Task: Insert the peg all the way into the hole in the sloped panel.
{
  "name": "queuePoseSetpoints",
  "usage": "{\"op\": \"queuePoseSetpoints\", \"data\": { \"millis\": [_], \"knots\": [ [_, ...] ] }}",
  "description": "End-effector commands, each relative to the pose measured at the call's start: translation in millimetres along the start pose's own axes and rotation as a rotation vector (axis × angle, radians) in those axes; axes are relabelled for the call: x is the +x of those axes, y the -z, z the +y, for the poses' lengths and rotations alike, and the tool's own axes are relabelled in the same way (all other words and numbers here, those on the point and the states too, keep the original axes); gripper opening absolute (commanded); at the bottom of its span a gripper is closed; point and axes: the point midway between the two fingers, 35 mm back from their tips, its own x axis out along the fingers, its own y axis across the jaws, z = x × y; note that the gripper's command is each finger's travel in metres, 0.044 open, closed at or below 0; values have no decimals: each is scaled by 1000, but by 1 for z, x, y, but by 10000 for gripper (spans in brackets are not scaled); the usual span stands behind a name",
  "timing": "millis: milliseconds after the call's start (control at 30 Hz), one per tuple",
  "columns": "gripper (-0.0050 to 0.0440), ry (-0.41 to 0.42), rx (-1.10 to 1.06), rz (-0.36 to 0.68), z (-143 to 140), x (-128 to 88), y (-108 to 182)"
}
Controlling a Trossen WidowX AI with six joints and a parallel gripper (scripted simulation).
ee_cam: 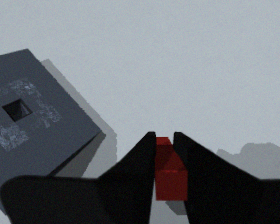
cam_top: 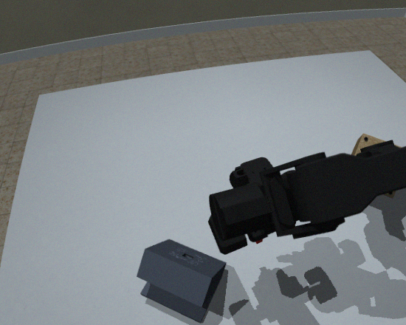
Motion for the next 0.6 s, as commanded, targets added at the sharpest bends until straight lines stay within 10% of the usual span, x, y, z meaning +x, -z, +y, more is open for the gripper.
{"op": "queuePoseSetpoints", "data": {
  "millis": [0, 567],
  "knots": [
    [0, -12, -4, 1, 11, -1, -9],
    [0, -13, -4, 2, 31, 10, -53]
  ]
}}
